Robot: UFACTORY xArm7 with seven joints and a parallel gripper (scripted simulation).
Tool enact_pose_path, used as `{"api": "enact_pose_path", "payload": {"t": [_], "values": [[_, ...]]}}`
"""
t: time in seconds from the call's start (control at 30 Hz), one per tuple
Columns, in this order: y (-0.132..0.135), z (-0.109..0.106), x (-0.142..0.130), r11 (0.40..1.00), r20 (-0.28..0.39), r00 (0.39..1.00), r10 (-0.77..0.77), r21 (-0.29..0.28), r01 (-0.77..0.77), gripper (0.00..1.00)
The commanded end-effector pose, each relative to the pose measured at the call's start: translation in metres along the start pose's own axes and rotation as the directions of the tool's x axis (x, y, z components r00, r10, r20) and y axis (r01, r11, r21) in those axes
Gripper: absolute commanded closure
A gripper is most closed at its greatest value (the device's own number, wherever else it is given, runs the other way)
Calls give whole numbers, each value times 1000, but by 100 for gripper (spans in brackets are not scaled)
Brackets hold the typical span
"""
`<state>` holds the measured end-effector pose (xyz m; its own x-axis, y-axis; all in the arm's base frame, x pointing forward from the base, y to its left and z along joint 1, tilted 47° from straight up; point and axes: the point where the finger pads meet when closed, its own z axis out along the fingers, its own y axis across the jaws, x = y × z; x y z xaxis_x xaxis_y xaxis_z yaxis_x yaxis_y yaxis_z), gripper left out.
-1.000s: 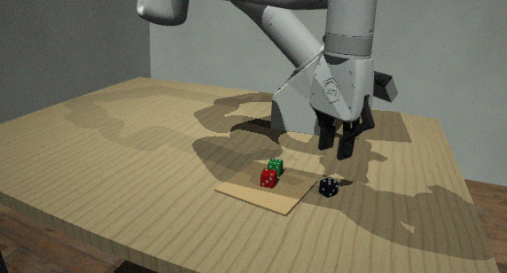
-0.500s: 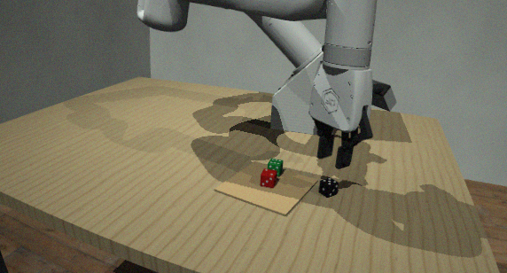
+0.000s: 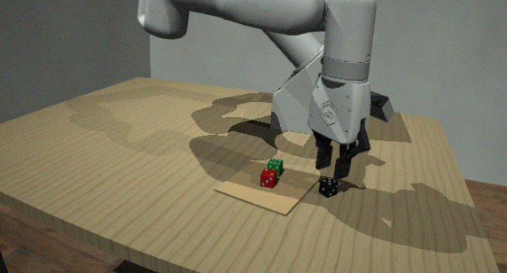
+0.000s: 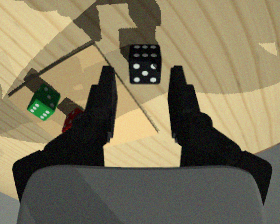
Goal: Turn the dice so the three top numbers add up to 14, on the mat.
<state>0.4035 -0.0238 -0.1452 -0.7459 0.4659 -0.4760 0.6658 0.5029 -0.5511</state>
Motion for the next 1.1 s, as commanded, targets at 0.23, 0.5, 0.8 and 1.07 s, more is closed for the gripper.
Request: {"api": "enact_pose_path", "payload": {"t": [0.23,0.5,0.8,1.07], "values": [[2,7,0,1000,1,1000,0,-5,0,58],[2,8,0,1000,1,1000,0,-5,0,58],[2,9,0,1000,1,1000,0,-5,0,58],[2,9,0,1000,1,1000,0,-5,0,58]]}}
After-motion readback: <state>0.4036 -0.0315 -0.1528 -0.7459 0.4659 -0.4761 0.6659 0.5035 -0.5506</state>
